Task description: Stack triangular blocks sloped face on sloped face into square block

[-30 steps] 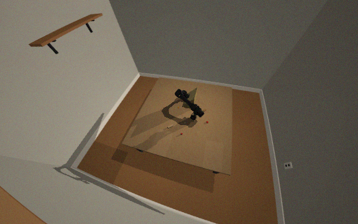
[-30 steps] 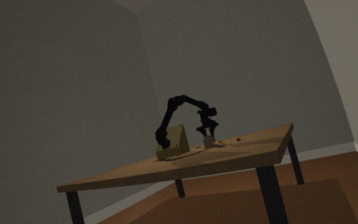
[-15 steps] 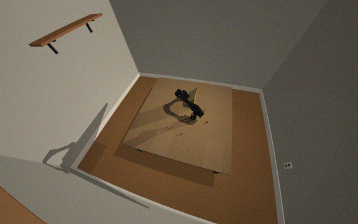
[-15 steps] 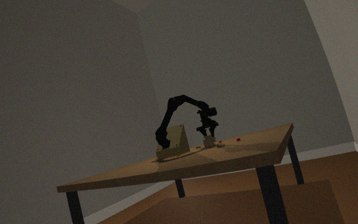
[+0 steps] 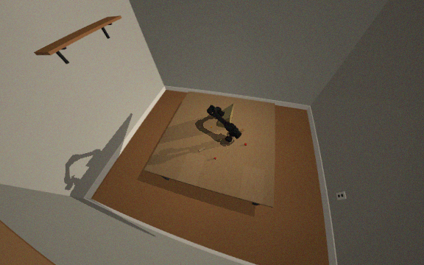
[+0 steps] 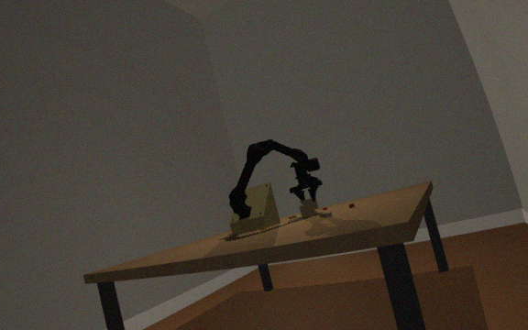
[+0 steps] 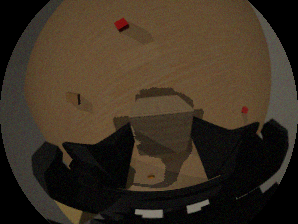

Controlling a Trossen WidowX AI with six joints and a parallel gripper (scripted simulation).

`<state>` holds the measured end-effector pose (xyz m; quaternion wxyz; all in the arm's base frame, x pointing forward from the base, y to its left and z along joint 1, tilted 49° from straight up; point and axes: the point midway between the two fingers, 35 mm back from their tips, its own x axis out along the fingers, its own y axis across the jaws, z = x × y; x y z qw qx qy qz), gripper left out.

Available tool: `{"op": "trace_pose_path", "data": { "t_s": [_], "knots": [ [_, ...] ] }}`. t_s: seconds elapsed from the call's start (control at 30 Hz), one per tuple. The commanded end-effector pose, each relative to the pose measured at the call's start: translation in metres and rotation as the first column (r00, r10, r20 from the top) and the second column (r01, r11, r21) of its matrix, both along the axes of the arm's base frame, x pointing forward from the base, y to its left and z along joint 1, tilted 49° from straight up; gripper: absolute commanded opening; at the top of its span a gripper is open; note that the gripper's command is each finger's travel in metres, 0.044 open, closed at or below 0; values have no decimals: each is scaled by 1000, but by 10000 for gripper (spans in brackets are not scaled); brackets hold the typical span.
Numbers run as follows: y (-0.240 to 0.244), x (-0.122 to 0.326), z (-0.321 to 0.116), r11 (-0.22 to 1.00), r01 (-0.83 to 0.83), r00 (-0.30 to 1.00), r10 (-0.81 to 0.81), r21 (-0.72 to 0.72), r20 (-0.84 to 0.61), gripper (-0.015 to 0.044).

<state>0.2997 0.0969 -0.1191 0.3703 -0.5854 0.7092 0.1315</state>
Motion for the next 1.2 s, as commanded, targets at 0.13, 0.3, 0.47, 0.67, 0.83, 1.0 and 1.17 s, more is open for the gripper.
{"op": "trace_pose_path", "data": {
  "t_s": [0.13,0.3,0.47,0.67,0.83,1.0,1.17],
  "knots": [
    [-2,0,0,1000,-7,1000,7,-1,2,0],
    [-5,0,-1,1000,-7,1000,7,-1,2,0],
    [-8,-1,-3,1000,-7,1000,7,-1,2,0],
    [-12,-1,-4,1000,-7,1000,7,-1,2,0],
    [-15,-2,-5,1000,-7,1000,7,-2,2,0],
    [-18,-3,-6,1000,-7,1000,7,-2,2,0],
    [-21,-3,-8,1000,-8,1000,8,-3,2,0]
  ]
}}
